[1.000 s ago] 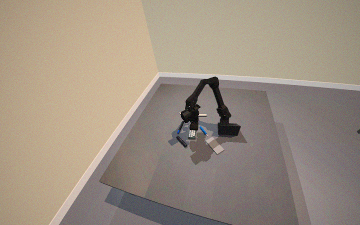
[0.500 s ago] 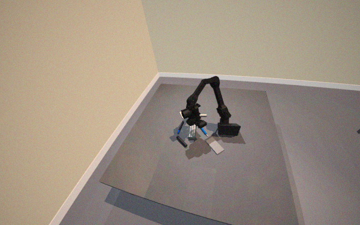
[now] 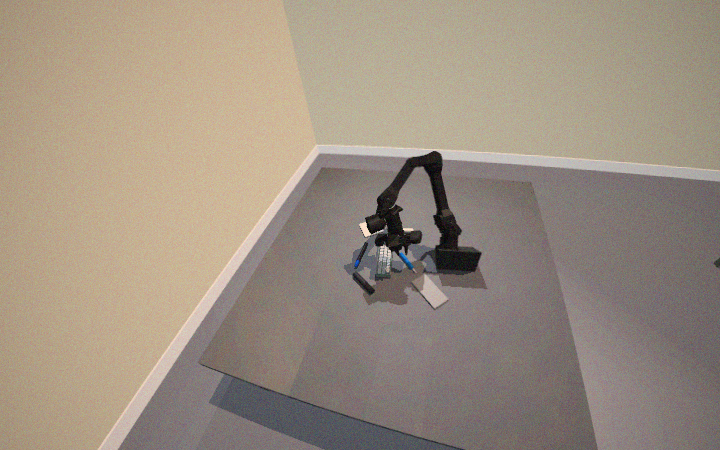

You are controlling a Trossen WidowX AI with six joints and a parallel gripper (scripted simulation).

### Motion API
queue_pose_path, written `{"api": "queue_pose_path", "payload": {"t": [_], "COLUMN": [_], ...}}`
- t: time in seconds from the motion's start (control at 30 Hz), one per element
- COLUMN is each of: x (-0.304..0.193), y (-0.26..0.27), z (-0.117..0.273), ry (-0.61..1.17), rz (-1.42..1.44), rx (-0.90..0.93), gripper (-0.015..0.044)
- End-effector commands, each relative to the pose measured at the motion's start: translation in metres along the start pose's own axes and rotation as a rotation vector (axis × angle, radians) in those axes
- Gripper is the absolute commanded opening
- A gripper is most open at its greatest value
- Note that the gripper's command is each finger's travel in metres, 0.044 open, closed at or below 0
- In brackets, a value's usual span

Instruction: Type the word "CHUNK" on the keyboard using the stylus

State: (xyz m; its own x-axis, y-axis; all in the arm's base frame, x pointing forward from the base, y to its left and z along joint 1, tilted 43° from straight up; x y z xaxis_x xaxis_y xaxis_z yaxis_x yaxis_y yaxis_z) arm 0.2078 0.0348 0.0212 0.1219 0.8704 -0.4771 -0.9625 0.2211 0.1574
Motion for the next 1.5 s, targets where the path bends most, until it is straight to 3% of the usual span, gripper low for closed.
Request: {"api": "queue_pose_path", "payload": {"t": [0.0,1.47], "x": [-0.013,-0.019], "y": [0.018,0.015], "z": [-0.009,-0.029], "ry": [-0.179,-0.182], "rz": [0.722,0.736], "rx": [0.016,0.015], "gripper": [0.0150,0.0150]}}
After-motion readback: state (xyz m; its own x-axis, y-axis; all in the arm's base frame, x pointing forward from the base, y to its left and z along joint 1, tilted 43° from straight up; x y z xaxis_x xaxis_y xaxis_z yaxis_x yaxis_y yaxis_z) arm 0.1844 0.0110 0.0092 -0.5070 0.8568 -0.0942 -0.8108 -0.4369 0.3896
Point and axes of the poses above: the point midway between the two fingers, 35 mm back from their tips, its own z axis back along the fingers, its own y axis across the jaws, x = y × z, the point moved 3 cm from there along z, back along the fingers, and after that the axes turned 2 degrees about z, right-handed, at the moved point
